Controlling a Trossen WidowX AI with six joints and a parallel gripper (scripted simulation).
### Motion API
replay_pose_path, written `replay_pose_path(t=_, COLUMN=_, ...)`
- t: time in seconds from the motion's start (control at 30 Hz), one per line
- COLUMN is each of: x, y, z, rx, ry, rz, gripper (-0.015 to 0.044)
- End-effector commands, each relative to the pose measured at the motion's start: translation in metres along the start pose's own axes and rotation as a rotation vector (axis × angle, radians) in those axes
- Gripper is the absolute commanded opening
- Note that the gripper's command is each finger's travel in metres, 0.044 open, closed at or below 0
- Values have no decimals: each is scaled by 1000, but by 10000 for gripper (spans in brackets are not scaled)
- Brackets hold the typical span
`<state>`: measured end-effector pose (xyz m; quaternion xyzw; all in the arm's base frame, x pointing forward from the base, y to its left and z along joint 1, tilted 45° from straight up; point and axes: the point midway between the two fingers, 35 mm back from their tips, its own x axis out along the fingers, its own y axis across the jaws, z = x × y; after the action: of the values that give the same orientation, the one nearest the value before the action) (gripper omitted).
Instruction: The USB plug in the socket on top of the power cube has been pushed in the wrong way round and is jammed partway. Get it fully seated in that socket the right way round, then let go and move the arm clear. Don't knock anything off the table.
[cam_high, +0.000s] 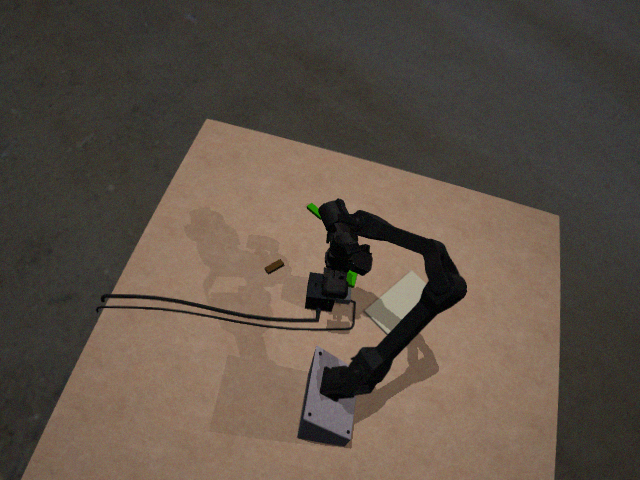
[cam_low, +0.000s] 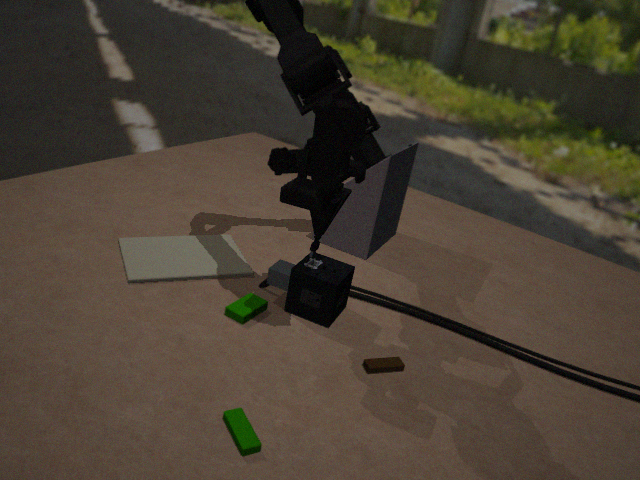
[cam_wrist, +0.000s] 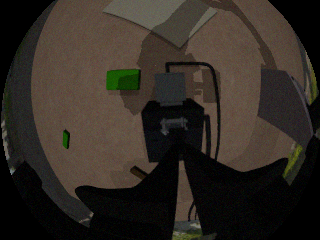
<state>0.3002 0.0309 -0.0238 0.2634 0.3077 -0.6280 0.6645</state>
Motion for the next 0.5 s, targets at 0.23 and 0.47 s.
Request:
replay_pose_path(t=0.23, x=1, y=0, z=-1, rx=1, ry=12, rz=3, gripper=0)
replay_pose_path(t=0.47, x=1, y=1, z=-1, rx=2, ry=17, rz=3, gripper=0)
